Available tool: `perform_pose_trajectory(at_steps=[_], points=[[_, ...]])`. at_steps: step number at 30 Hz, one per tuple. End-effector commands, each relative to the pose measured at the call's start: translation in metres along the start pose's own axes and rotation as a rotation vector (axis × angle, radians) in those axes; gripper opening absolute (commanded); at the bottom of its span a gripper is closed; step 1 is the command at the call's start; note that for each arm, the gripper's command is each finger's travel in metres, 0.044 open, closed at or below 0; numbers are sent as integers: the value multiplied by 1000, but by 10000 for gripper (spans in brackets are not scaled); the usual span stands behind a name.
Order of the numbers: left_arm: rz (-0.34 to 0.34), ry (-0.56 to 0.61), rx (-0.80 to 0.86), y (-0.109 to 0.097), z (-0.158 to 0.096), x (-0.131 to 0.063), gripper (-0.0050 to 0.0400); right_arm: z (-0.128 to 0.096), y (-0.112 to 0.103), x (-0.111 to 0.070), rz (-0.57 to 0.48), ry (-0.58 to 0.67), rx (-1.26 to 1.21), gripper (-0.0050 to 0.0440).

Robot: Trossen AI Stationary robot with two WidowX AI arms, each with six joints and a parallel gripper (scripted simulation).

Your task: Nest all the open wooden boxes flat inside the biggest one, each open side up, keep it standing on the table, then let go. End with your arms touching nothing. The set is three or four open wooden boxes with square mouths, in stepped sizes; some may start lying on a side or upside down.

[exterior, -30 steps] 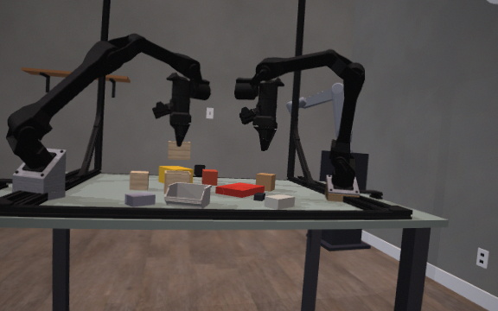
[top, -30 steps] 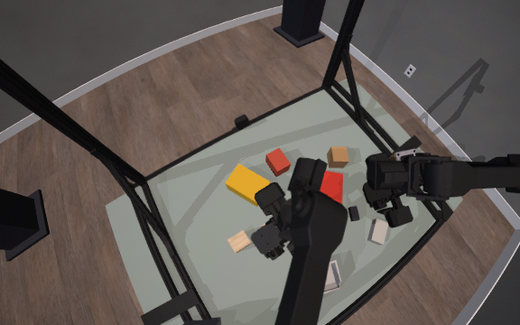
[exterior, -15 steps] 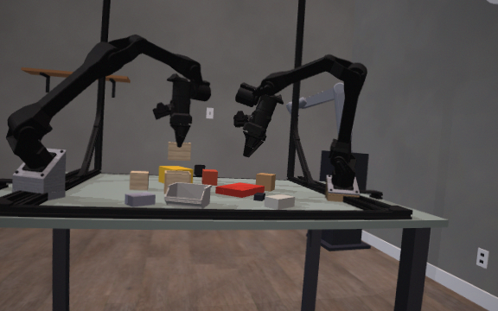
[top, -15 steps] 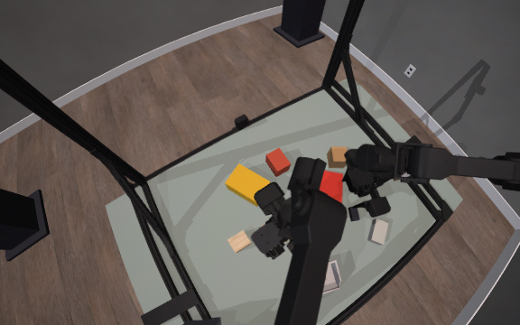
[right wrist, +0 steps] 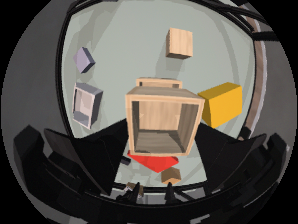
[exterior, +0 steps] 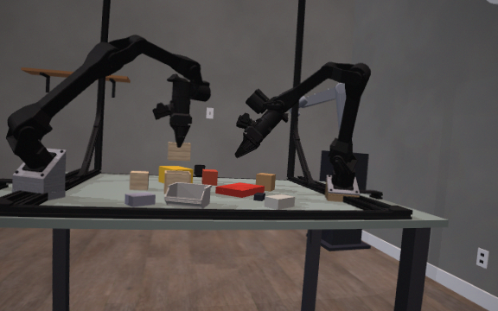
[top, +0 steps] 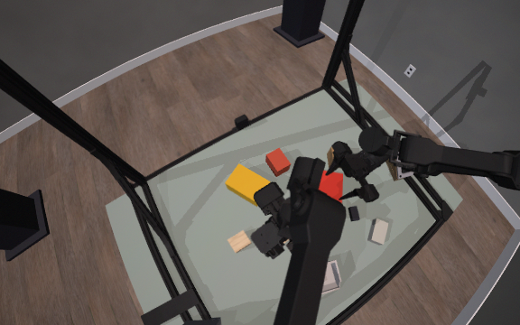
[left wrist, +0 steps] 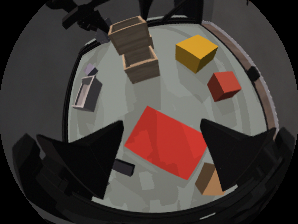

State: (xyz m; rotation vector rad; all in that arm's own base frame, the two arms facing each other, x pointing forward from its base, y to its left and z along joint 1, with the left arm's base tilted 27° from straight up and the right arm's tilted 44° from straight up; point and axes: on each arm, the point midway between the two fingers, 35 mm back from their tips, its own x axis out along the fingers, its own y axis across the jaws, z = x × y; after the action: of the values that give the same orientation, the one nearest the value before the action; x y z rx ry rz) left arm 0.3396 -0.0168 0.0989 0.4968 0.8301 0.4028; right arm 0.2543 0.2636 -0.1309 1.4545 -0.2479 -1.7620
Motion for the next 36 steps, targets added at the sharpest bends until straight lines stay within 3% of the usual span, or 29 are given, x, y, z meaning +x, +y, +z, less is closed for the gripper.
perform_pose_trajectory(at_steps=[1,19,36], points=[[22,-78,-23,-6,-4,-2,400,0,0,2,3,-4,-5,0],[117,-416,-239,-6,-23,-31,400,0,0,2,3,-4,-5,0],[121,-431,-253,-5,-25,-34,400,-1,0,14,3,-4,-4,0]])
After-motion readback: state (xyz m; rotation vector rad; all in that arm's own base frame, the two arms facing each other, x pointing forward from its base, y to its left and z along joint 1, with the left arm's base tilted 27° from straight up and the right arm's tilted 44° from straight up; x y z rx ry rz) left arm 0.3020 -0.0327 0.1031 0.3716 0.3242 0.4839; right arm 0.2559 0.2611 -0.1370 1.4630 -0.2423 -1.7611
